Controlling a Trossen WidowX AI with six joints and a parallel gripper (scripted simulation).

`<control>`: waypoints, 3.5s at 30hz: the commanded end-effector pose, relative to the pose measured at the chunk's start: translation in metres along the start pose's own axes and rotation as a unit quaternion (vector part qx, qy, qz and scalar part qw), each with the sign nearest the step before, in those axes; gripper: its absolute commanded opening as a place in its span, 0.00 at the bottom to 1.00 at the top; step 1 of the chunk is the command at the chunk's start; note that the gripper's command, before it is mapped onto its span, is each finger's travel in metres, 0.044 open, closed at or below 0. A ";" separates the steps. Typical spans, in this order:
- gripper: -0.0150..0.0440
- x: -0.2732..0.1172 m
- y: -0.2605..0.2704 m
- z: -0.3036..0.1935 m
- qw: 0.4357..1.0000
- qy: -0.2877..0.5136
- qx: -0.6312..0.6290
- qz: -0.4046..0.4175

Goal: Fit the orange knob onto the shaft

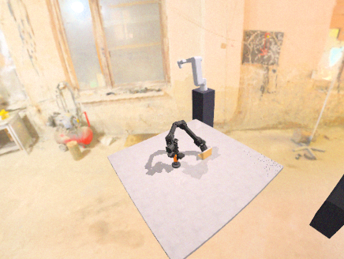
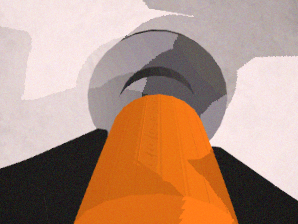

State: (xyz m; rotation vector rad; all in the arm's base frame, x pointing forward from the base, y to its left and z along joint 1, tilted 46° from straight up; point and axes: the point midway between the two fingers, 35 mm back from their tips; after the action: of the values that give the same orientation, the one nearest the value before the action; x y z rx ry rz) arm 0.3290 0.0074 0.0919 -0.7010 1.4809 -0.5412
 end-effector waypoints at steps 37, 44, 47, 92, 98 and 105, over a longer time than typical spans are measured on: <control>0.25 0.003 0.001 0.000 1.000 -0.003 -0.013 0.003; 0.25 0.004 0.001 0.001 1.000 -0.003 -0.013 0.003; 0.25 0.005 0.001 0.001 1.000 -0.003 -0.013 0.003; 0.25 0.021 0.002 -0.001 1.000 -0.003 -0.018 0.002; 0.25 0.019 0.000 0.000 1.000 -0.004 -0.008 0.002; 0.48 0.019 0.000 0.000 1.000 -0.004 -0.008 0.002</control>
State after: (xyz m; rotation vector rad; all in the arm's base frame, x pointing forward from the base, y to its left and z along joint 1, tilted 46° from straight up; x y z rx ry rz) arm 0.3297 -0.0058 0.0784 -0.7140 1.4819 -0.5221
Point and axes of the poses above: the point midway between the two fingers, 35 mm back from their tips, its own x axis out along the fingers, its own y axis across the jaws, z = x × y, and after that the axes turned 6 degrees about x, right-handed
